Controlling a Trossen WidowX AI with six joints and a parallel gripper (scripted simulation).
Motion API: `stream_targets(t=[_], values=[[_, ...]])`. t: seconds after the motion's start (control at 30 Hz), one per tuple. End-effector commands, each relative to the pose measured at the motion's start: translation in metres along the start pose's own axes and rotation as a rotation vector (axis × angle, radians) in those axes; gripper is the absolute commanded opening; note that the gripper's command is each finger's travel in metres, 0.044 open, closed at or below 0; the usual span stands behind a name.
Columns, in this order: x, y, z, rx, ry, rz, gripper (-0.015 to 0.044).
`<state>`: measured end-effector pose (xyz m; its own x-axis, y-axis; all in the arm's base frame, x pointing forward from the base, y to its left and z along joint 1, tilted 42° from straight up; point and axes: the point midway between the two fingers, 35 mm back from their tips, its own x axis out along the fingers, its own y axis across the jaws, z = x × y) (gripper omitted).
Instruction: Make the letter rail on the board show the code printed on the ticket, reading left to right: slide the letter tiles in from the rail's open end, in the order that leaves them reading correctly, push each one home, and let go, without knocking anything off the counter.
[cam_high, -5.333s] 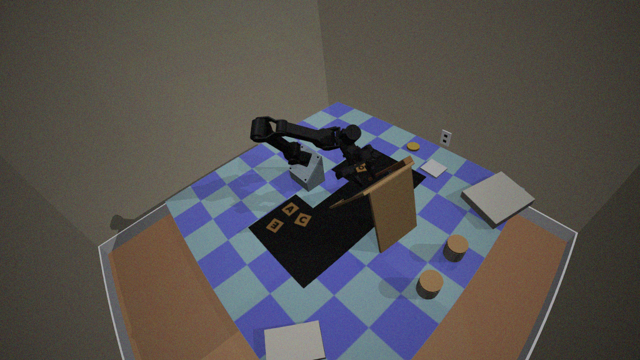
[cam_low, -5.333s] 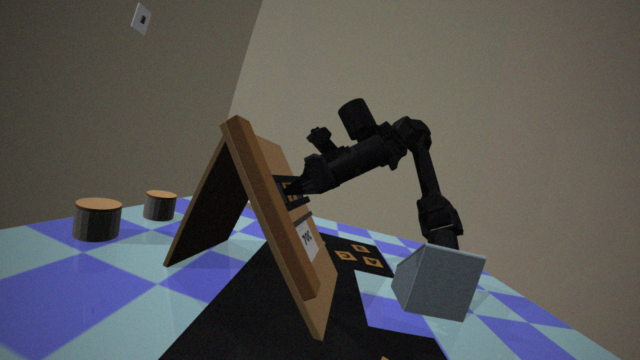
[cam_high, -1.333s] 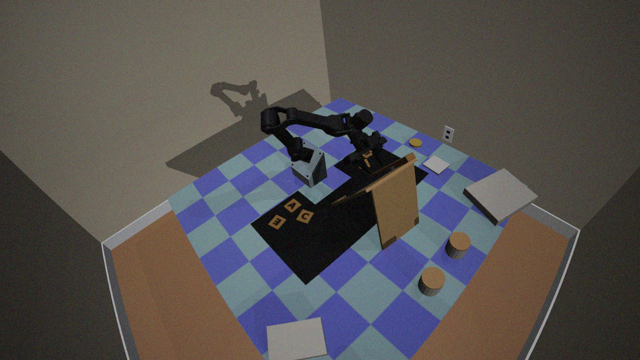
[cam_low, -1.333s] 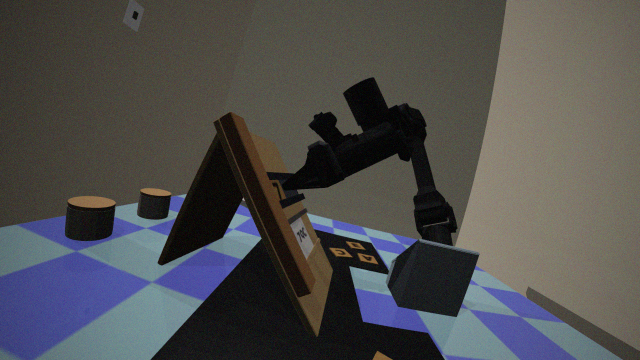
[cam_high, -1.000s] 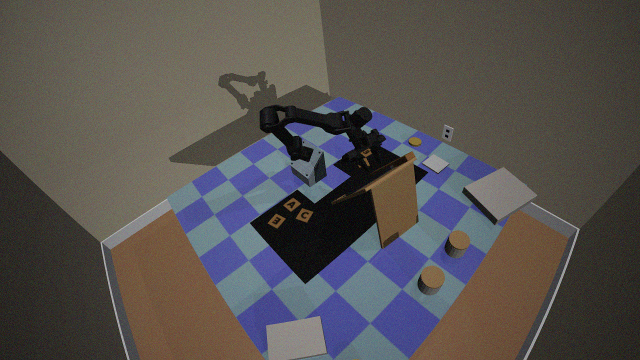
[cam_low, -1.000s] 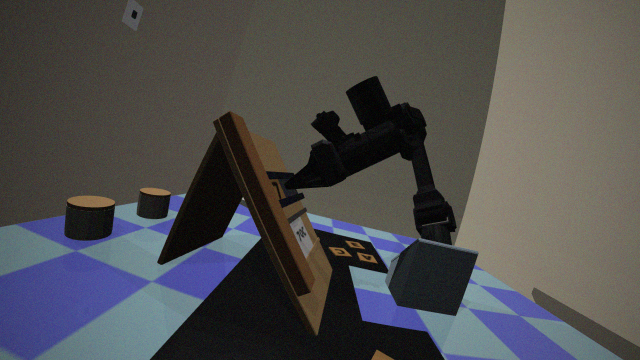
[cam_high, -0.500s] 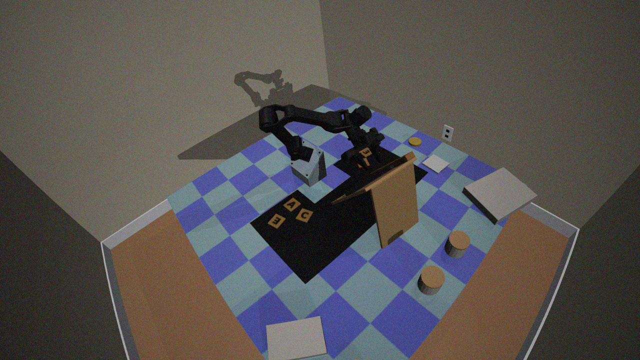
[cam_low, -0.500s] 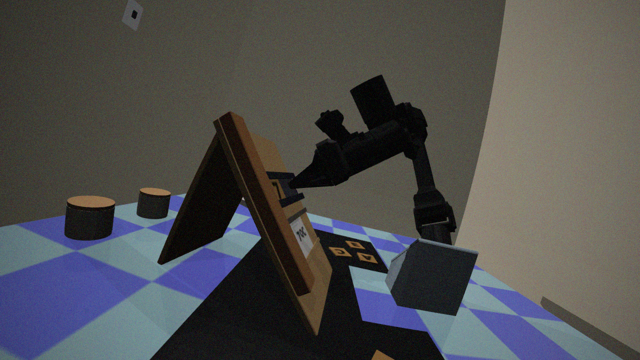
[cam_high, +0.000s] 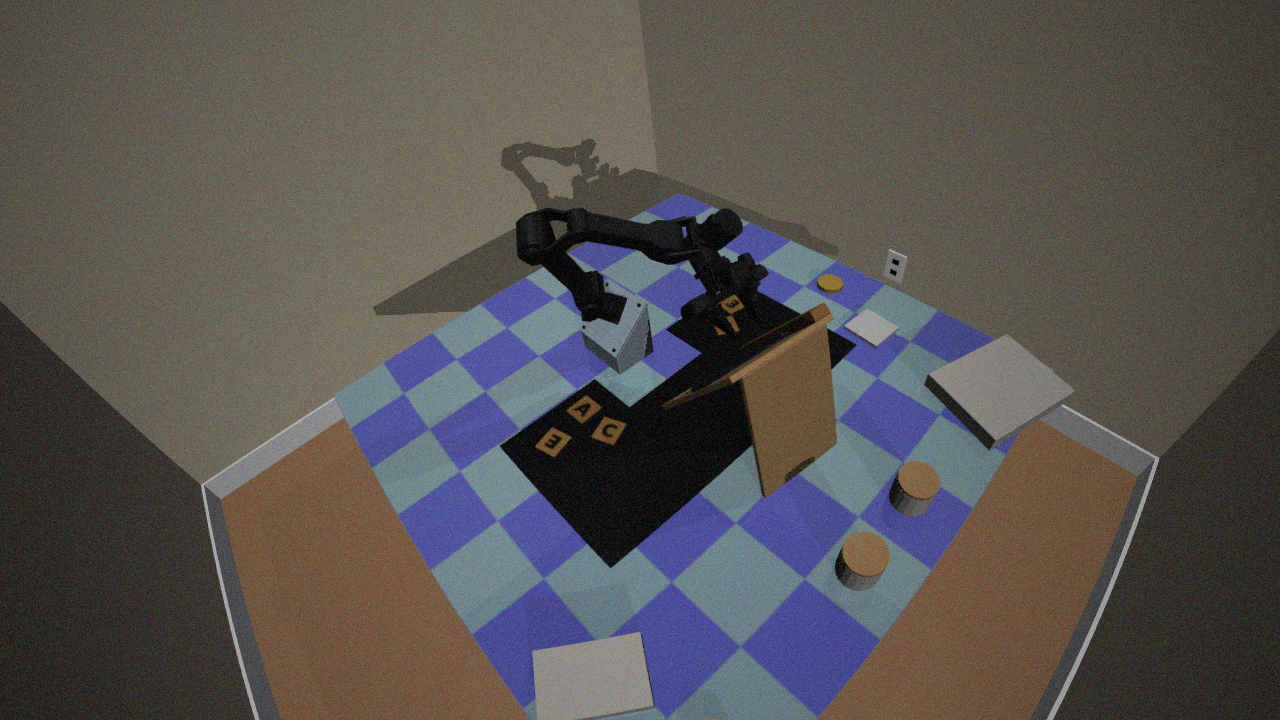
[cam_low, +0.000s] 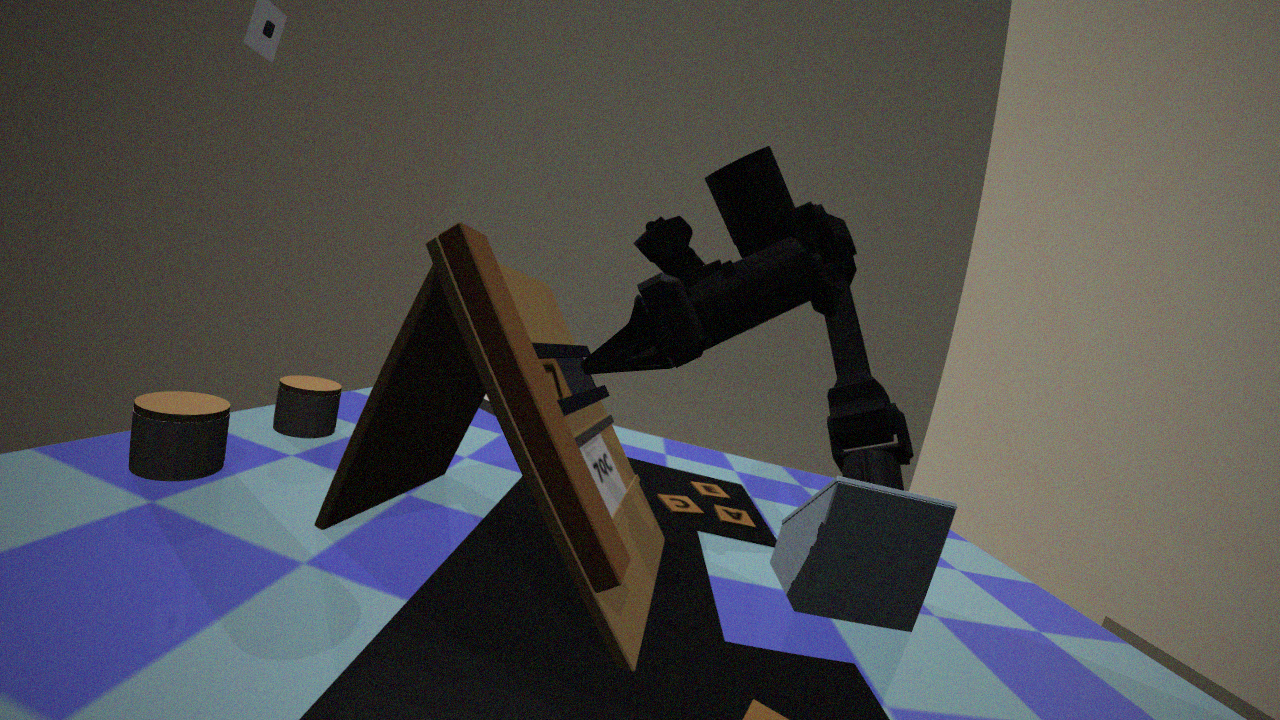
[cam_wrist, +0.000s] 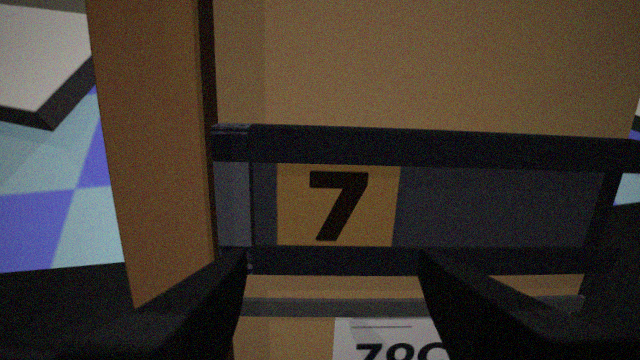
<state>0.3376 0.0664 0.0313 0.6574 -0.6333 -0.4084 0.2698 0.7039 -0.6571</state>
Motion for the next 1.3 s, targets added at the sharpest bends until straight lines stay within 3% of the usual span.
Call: stream_targets(t=[0.0,0.5,0.87,1.27], values=[[-0.0016,-0.0013,0.0026,0.009,-0.004,-0.002,0.0295],[-0.0031,-0.0026,0.0050,0.009,-0.004,-0.002,0.0295],[-0.0022,-0.0013,0.0025,0.000,0.000,0.000,0.0006],[-0.0016,-0.0010,0.0030,-0.001,0.005,0.002,0.0000]])
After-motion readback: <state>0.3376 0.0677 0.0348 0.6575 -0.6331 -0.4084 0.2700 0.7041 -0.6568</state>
